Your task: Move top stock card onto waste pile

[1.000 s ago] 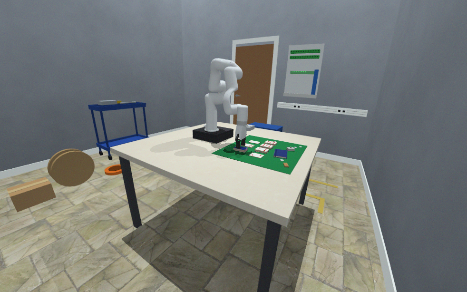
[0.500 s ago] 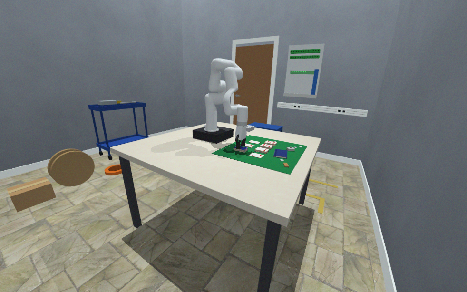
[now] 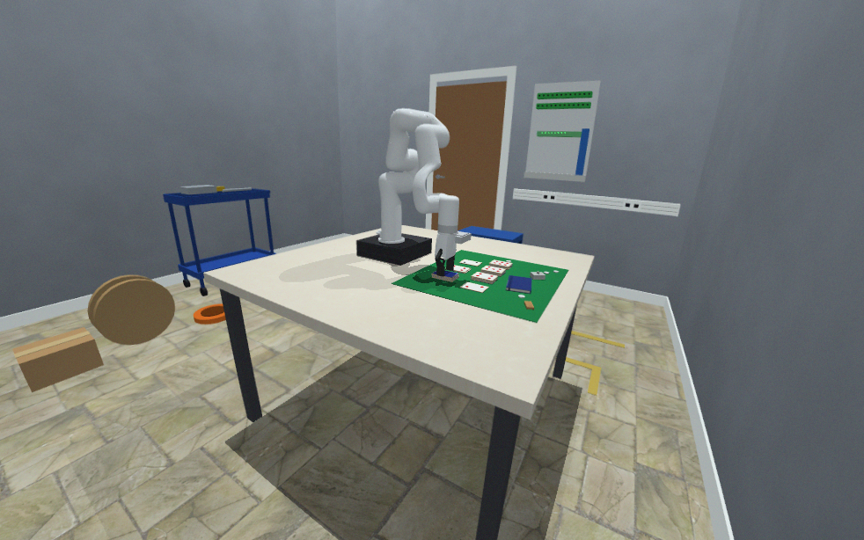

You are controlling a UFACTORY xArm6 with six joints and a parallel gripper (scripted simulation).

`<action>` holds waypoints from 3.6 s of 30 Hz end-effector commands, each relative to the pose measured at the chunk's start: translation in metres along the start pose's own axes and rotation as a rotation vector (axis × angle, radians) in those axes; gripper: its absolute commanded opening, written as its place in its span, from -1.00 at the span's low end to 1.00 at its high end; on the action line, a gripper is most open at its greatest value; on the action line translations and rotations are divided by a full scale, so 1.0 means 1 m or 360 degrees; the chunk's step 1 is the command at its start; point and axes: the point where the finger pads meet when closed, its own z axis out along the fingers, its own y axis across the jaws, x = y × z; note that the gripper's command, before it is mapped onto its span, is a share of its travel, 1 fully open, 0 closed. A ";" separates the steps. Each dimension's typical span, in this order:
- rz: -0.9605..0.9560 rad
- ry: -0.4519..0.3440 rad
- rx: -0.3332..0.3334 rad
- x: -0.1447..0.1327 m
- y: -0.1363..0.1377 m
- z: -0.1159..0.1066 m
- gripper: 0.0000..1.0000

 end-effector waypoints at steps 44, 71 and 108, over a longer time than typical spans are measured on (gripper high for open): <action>0.0000 0.0005 -0.0002 0.001 0.001 0.001 0.49; 0.0000 0.0005 -0.0002 0.001 0.001 0.001 0.46; 0.0000 0.0005 -0.0002 0.001 -0.001 -0.039 0.46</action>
